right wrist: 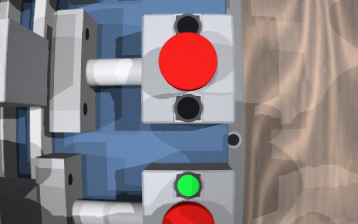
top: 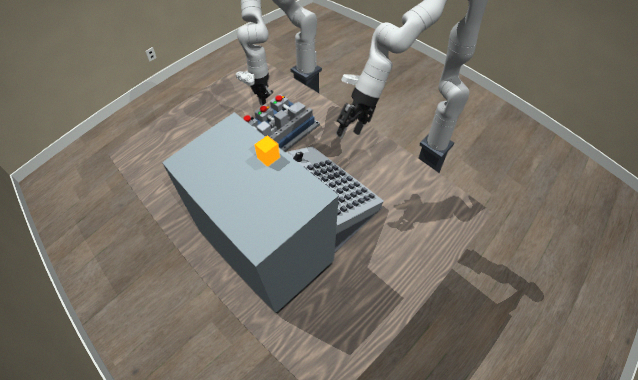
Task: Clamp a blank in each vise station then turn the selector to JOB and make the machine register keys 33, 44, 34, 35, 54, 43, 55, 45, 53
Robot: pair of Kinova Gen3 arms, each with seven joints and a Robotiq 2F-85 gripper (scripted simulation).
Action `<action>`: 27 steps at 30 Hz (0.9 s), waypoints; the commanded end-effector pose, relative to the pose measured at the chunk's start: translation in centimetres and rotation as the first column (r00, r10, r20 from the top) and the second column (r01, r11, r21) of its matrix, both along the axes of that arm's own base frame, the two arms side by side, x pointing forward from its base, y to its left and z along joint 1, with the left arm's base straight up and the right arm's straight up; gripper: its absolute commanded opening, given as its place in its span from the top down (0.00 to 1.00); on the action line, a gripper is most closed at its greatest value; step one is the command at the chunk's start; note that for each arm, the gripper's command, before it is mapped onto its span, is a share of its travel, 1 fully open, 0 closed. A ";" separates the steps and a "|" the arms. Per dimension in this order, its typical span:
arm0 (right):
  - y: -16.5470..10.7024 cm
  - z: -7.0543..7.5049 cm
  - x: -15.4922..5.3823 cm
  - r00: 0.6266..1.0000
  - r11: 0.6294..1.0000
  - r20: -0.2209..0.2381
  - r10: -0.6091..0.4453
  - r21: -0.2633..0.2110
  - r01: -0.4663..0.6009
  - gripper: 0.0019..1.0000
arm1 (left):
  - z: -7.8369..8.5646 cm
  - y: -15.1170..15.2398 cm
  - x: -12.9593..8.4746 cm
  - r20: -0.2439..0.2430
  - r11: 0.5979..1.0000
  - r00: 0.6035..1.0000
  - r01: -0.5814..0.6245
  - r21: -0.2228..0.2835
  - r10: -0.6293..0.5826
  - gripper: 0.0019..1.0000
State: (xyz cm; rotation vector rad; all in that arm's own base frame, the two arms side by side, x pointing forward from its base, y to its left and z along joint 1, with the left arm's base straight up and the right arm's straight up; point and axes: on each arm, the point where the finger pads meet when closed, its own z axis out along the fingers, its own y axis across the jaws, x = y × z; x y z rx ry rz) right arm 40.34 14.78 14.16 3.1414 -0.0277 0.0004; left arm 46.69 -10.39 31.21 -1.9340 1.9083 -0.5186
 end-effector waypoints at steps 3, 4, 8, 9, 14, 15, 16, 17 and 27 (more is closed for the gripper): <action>0.0 1.6 0.0 1.000 1.000 0.001 0.000 0.000 0.000 0.90 | 0.1 0.0 0.0 0.002 1.000 1.000 0.000 -0.001 0.000 0.00; 0.0 1.6 0.0 1.000 1.000 0.001 0.000 0.000 0.000 0.90 | 0.1 0.0 0.0 0.002 1.000 1.000 0.000 -0.001 0.000 0.00; 0.0 1.6 0.4 1.000 1.000 0.001 0.000 0.001 0.000 0.90 | 0.1 0.0 0.0 0.002 1.000 1.000 0.000 -0.001 0.000 0.00; 0.1 1.6 0.6 1.000 1.000 0.001 0.001 0.001 -0.001 0.90 | 0.1 0.0 0.0 0.002 1.000 1.000 0.000 -0.001 0.000 0.00; 0.1 1.7 2.1 1.000 1.000 0.002 0.002 0.003 -0.002 0.90 | 0.1 0.0 0.0 0.002 1.000 1.000 0.000 -0.001 0.000 0.00; 0.1 1.7 2.9 1.000 1.000 0.002 0.002 0.003 -0.002 0.90 | 0.1 0.0 0.0 0.002 1.000 1.000 0.000 -0.001 0.000 0.00; 0.1 1.7 3.7 1.000 1.000 0.002 0.002 0.003 -0.002 0.90 | 0.1 0.0 0.0 0.002 1.000 1.000 0.000 -0.001 0.000 0.00; 0.1 1.7 4.6 1.000 1.000 0.003 0.002 0.003 -0.002 0.90 | 0.1 0.0 0.0 0.002 1.000 1.000 0.000 -0.001 0.000 0.00; -0.2 0.1 8.5 1.000 1.000 0.001 0.000 0.000 0.000 0.90 | 0.1 0.0 0.0 0.002 1.000 1.000 0.000 -0.001 0.000 0.00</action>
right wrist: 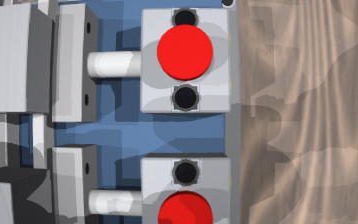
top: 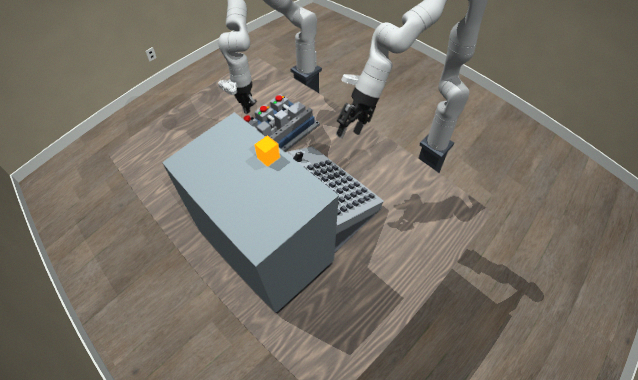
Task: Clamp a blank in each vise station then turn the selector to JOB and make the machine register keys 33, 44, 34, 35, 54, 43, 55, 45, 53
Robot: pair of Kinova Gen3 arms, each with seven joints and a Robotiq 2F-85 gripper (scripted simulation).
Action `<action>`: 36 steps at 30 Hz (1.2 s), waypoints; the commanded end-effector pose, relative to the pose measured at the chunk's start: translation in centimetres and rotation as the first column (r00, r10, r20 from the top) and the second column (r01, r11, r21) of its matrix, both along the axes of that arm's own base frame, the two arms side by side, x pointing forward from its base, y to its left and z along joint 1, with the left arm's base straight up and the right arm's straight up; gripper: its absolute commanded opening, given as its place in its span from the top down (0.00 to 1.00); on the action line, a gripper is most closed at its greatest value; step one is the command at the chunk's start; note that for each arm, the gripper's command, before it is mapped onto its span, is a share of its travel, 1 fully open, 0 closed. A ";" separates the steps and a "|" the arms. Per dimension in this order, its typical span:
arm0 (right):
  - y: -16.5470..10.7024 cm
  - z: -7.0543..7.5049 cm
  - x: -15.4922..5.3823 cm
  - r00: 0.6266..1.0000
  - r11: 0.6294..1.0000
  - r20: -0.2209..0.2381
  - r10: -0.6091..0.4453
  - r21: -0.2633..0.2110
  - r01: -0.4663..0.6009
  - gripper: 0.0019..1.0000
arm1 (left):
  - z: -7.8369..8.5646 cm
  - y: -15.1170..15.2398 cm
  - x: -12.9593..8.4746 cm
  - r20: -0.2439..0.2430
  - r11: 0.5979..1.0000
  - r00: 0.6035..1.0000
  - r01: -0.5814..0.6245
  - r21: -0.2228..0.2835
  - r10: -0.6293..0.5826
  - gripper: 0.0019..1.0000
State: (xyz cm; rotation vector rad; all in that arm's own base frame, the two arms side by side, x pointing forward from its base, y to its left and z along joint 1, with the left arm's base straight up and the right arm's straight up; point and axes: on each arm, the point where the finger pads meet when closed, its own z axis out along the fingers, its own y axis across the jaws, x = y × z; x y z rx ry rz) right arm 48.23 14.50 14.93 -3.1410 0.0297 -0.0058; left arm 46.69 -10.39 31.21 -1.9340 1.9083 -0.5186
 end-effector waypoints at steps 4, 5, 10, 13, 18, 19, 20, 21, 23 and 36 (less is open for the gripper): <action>0.1 -1.1 0.6 1.000 1.000 -0.002 0.001 0.000 -0.001 0.90 | 0.1 0.0 0.0 0.002 1.000 1.000 0.000 -0.001 0.000 0.00; 0.1 -1.2 0.6 1.000 1.000 -0.002 0.001 0.000 -0.001 0.90 | 0.1 0.0 0.0 0.002 1.000 1.000 0.000 -0.001 0.000 0.00; 0.1 -1.7 0.7 1.000 1.000 -0.002 0.001 0.000 -0.001 0.90 | 0.1 0.0 0.0 0.002 1.000 1.000 0.000 -0.001 0.000 0.00; 0.1 -1.8 0.7 1.000 1.000 -0.002 0.001 0.000 -0.001 0.90 | 0.1 0.0 0.0 0.002 1.000 1.000 0.000 -0.001 0.000 0.00; 0.1 -1.8 0.7 1.000 1.000 -0.002 0.001 0.000 -0.001 0.90 | 0.1 0.0 0.0 0.002 1.000 1.000 0.000 -0.001 0.000 0.00; 0.1 -1.8 0.7 1.000 1.000 -0.002 0.001 0.000 -0.001 0.90 | 0.1 0.0 0.0 0.002 1.000 1.000 0.000 -0.001 0.000 0.00; 0.1 -1.8 0.7 1.000 1.000 -0.002 0.001 0.000 -0.001 0.90 | 0.1 0.0 0.0 0.002 1.000 1.000 0.000 -0.001 0.000 0.00; 0.1 -1.8 0.7 1.000 1.000 -0.002 0.001 0.000 -0.001 0.90 | 0.1 0.0 0.0 0.002 1.000 1.000 0.000 -0.001 0.000 0.00; 0.1 -1.9 0.7 1.000 1.000 -0.002 0.001 0.000 -0.001 0.90 | 0.1 0.0 0.0 0.002 1.000 1.000 0.000 -0.001 0.000 0.00; 0.1 -3.1 0.7 1.000 1.000 -0.002 0.001 0.000 -0.001 0.90 | 0.1 0.0 0.0 0.002 1.000 1.000 0.000 -0.001 0.000 0.00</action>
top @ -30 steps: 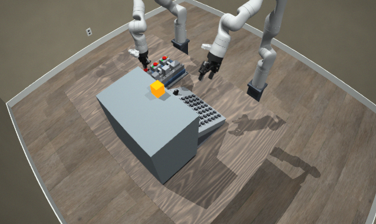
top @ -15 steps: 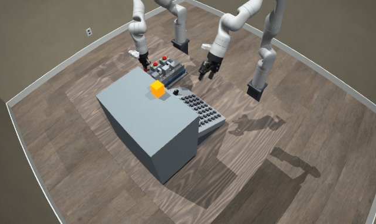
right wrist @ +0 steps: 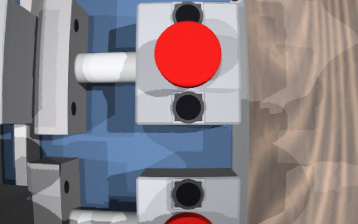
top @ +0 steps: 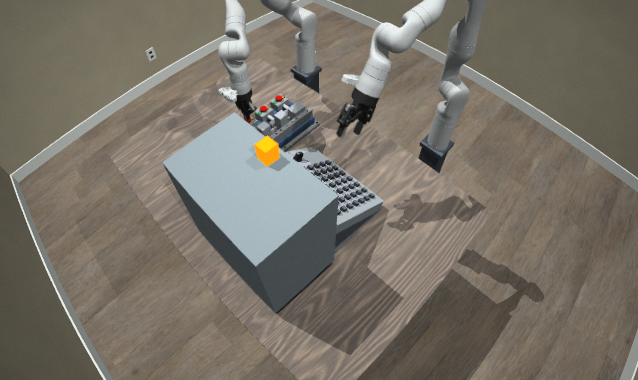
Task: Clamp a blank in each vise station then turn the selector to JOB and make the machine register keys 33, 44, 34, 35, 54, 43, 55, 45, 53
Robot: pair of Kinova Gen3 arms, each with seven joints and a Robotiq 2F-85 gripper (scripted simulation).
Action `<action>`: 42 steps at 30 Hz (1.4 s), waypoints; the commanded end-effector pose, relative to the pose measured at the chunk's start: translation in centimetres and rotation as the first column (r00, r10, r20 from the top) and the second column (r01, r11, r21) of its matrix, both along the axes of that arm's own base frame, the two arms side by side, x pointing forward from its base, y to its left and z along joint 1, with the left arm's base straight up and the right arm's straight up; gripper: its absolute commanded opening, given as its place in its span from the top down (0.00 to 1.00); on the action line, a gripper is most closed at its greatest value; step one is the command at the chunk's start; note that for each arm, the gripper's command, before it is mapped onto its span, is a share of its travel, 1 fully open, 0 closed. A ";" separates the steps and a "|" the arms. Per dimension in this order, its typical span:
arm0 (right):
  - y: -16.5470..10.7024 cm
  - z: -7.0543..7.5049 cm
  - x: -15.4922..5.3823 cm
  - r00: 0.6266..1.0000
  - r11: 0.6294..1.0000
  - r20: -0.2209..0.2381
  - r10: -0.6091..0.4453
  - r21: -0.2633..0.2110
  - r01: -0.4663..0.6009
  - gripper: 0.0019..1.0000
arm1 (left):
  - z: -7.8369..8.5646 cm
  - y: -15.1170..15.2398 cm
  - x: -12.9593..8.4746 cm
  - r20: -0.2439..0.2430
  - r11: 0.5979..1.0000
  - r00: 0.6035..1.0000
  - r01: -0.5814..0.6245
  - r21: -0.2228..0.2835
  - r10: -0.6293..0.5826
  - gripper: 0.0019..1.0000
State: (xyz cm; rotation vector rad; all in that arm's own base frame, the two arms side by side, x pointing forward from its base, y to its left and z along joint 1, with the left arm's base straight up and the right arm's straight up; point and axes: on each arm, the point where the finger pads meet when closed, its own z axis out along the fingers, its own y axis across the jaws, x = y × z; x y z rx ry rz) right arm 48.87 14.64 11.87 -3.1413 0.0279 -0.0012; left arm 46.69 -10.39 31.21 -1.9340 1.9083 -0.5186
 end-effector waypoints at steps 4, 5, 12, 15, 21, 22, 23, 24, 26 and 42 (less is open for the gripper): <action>0.0 0.0 0.0 1.000 1.000 0.001 0.000 0.000 0.000 0.90 | 0.1 0.0 0.0 0.002 1.000 1.000 0.000 -0.001 0.000 0.00; 0.0 0.0 0.0 1.000 1.000 0.001 0.000 0.000 0.000 0.90 | 0.1 0.0 0.0 0.002 1.000 1.000 0.000 -0.001 0.000 0.00; 0.0 2.2 0.0 1.000 1.000 0.001 0.000 0.000 0.000 0.90 | 0.1 0.0 0.0 0.002 1.000 1.000 0.000 -0.001 0.000 0.00; 0.0 3.4 0.0 1.000 1.000 0.001 0.000 0.000 0.000 0.90 | 0.1 0.0 0.0 0.002 1.000 1.000 0.000 -0.001 0.000 0.00; 0.0 3.9 0.0 1.000 1.000 0.001 0.000 0.000 0.000 0.90 | 0.1 0.0 0.0 0.002 1.000 1.000 0.000 -0.001 0.000 0.00; 0.0 3.9 0.0 1.000 1.000 0.001 0.000 0.000 0.000 0.90 | 0.1 0.0 0.0 0.002 1.000 1.000 0.000 -0.001 0.000 0.00; 0.0 3.9 0.0 1.000 1.000 0.001 0.000 0.000 0.000 0.90 | 0.1 0.0 0.0 0.002 1.000 1.000 0.000 -0.001 0.000 0.00; 0.0 3.9 0.1 1.000 1.000 0.001 0.000 0.000 0.000 0.90 | 0.1 0.0 0.0 0.002 1.000 1.000 0.000 -0.001 0.000 0.00; 0.0 3.9 0.5 1.000 1.000 0.001 0.000 0.001 0.000 0.90 | 0.1 0.0 0.0 0.002 1.000 1.000 0.000 -0.001 0.000 0.00; -0.2 3.4 8.5 1.000 1.000 0.001 0.000 0.000 0.000 0.90 | 0.1 0.0 0.0 0.002 1.000 1.000 0.000 -0.001 0.000 0.00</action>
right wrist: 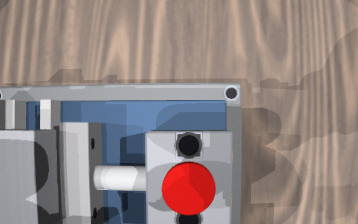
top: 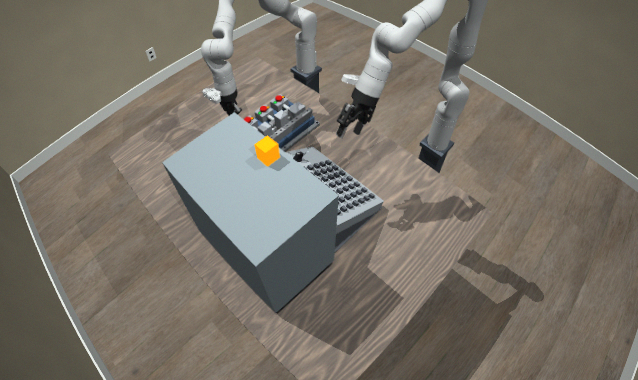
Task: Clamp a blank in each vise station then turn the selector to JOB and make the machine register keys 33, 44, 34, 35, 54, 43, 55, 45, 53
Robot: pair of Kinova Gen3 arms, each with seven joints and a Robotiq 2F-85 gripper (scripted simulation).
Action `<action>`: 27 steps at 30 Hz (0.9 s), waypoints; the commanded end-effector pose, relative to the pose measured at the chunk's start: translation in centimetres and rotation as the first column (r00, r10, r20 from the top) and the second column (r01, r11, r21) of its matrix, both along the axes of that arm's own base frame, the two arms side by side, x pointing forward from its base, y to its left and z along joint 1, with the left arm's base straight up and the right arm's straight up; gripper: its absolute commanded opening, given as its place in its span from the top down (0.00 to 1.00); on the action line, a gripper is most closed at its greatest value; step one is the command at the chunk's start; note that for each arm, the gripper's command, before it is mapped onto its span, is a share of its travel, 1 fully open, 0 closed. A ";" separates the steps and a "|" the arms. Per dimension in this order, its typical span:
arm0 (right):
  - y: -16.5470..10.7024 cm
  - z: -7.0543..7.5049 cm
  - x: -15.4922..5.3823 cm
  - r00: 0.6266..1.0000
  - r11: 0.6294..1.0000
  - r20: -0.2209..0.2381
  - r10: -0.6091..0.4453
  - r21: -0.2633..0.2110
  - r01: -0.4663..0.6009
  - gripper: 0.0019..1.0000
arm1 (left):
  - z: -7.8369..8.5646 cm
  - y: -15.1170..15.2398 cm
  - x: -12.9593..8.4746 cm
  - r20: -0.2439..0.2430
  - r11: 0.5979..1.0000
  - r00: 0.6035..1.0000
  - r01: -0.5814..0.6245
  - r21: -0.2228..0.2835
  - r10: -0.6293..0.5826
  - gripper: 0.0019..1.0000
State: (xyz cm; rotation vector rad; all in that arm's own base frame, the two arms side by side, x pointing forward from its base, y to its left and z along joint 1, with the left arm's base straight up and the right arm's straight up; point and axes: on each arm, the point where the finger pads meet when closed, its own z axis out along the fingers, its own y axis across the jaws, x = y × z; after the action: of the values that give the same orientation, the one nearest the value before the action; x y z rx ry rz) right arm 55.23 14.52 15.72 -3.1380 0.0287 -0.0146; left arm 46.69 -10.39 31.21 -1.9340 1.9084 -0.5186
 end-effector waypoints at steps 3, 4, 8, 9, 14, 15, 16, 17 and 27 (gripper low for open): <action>0.0 -1.2 2.1 1.000 1.000 -0.008 0.000 -0.003 0.000 0.90 | 0.1 0.0 0.0 0.002 1.000 1.000 0.000 -0.001 0.000 0.00; 0.0 -1.4 2.1 1.000 1.000 -0.008 0.000 -0.003 0.000 0.90 | 0.1 0.0 0.0 0.002 1.000 1.000 0.000 -0.001 0.000 0.00; 0.0 -2.1 2.1 1.000 1.000 -0.008 0.000 -0.003 0.000 0.90 | 0.1 0.0 0.0 0.002 1.000 1.000 0.000 -0.001 0.000 0.00; 0.0 -2.2 2.1 1.000 1.000 -0.008 0.000 -0.003 0.000 0.90 | 0.1 0.0 0.0 0.002 1.000 1.000 0.000 -0.001 0.000 0.00; 0.0 -2.5 2.2 1.000 1.000 -0.008 0.000 -0.003 0.000 0.90 | 0.1 0.0 0.0 0.002 1.000 1.000 0.000 -0.001 0.000 0.00; 0.0 -2.5 2.2 1.000 1.000 -0.008 0.000 -0.003 0.000 0.90 | 0.1 0.0 0.0 0.002 1.000 1.000 0.000 -0.001 0.000 0.00; 0.0 -2.5 2.2 1.000 1.000 -0.008 0.000 -0.003 0.000 0.90 | 0.1 0.0 0.0 0.002 1.000 1.000 0.000 -0.001 0.000 0.00; 0.0 -2.5 2.2 1.000 1.000 -0.008 0.000 -0.003 0.000 0.90 | 0.1 0.0 0.0 0.002 1.000 1.000 0.000 -0.001 0.000 0.00; 0.0 -2.7 2.2 1.000 1.000 -0.008 0.000 -0.003 0.000 0.90 | 0.1 0.0 0.0 0.002 1.000 1.000 0.000 -0.001 0.000 0.00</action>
State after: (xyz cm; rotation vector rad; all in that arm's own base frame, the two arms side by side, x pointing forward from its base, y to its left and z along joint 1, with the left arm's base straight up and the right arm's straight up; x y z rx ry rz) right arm 57.34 14.47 12.98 -3.1416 0.0279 0.0006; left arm 46.69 -10.39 31.21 -1.9340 1.9084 -0.5186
